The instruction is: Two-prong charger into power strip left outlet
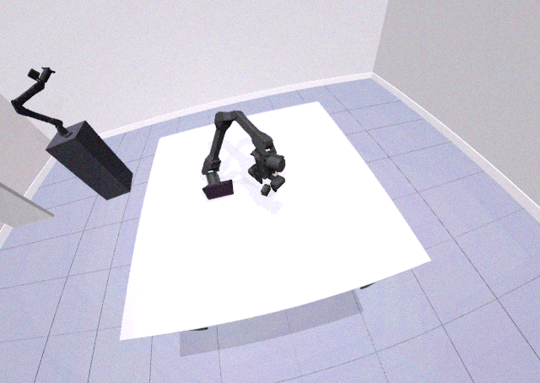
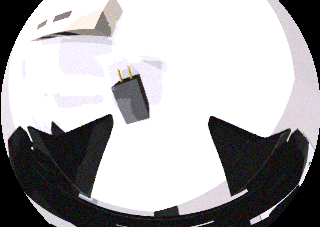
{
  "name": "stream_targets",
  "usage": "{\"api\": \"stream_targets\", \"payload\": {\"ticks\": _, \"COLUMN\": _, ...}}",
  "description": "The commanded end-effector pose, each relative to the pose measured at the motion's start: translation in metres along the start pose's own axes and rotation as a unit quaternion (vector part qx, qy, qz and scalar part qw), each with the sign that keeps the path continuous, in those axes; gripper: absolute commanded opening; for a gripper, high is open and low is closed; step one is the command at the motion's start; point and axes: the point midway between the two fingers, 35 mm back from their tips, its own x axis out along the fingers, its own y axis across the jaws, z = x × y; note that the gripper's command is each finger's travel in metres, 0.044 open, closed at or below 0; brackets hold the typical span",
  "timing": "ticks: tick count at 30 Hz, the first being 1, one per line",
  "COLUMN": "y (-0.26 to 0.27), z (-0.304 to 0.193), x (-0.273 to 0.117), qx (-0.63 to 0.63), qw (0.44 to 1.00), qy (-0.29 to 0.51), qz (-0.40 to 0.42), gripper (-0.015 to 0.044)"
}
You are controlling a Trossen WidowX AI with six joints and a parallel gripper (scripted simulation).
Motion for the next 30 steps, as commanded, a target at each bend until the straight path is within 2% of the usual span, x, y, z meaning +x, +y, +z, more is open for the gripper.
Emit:
{"api": "stream_targets", "payload": {"ticks": 1, "y": 0.012, "z": 0.0, "x": -0.001, "qx": -0.053, "qw": 0.998, "qy": 0.008, "qz": 0.014, "gripper": 0.044}}
{"api": "stream_targets", "payload": {"ticks": 9, "y": 0.027, "z": 0.003, "x": -0.004, "qx": -0.138, "qw": 0.99, "qy": 0.013, "qz": 0.035, "gripper": 0.044}}
{"api": "stream_targets", "payload": {"ticks": 30, "y": 0.029, "z": 0.004, "x": 0.015, "qx": -0.14, "qw": 0.989, "qy": 0.013, "qz": 0.036, "gripper": 0.044}}
